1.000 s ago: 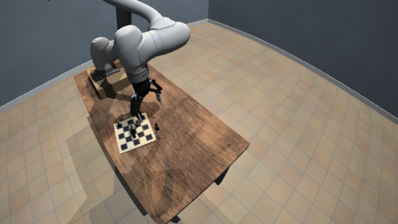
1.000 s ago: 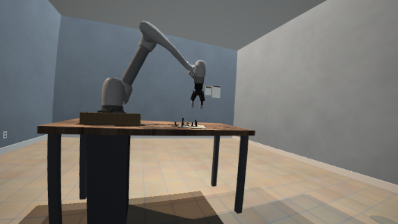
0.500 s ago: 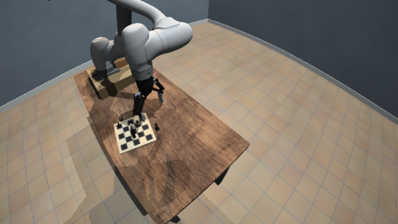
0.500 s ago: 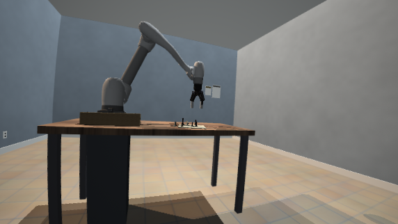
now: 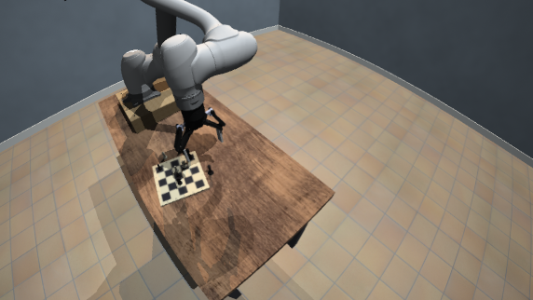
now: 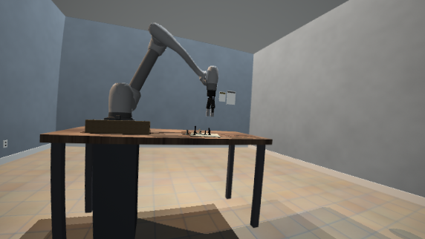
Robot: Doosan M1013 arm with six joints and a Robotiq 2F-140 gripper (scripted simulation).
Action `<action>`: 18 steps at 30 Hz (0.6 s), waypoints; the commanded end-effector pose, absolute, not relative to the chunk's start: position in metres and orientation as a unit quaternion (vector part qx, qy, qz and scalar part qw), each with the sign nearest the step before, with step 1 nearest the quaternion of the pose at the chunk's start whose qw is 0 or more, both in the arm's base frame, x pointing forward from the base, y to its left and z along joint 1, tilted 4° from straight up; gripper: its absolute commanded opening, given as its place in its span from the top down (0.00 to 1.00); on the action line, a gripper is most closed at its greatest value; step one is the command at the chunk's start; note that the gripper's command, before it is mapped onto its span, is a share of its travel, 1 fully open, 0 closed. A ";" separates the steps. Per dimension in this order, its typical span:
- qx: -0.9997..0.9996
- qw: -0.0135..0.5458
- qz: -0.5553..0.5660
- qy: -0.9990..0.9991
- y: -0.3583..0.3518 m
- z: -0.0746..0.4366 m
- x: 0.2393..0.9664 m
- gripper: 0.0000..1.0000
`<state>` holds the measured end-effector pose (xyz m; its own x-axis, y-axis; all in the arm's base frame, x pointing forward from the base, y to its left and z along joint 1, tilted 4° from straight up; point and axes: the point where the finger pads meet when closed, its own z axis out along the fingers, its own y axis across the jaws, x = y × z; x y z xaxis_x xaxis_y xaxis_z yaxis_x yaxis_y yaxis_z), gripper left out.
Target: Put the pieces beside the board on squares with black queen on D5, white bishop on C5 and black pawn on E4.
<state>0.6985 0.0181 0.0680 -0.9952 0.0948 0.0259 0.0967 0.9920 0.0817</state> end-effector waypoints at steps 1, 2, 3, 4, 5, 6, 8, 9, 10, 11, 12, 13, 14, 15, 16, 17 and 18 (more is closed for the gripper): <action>-0.186 0.016 -0.035 -0.982 0.018 0.061 0.698 0.00; -0.209 0.016 -0.035 -0.977 0.018 0.059 0.698 0.00; -0.232 0.017 -0.036 -0.972 0.018 0.058 0.698 0.00; -0.255 0.018 -0.037 -0.966 0.018 0.057 0.698 0.00; -0.255 0.018 -0.037 -0.966 0.018 0.057 0.698 0.00; -0.255 0.018 -0.037 -0.966 0.018 0.057 0.698 0.00; -0.339 0.021 -0.037 -0.940 0.018 0.055 0.698 0.00; -0.357 0.021 -0.038 -0.933 0.018 0.054 0.698 0.00; -0.377 0.022 -0.038 -0.925 0.018 0.053 0.698 0.00; -0.398 0.023 -0.038 -0.916 0.018 0.053 0.698 0.00; -0.420 0.024 -0.037 -0.907 0.018 0.053 0.698 0.00; -0.440 0.024 -0.037 -0.897 0.018 0.053 0.698 0.00; -0.461 0.025 -0.036 -0.886 0.018 0.053 0.698 0.00; -0.481 0.026 -0.035 -0.876 0.018 0.053 0.698 0.00; -0.501 0.026 -0.033 -0.864 0.018 0.053 0.698 0.75; -0.521 0.027 -0.032 -0.853 0.018 0.053 0.698 0.75; -0.540 0.027 -0.029 -0.841 0.018 0.053 0.698 0.75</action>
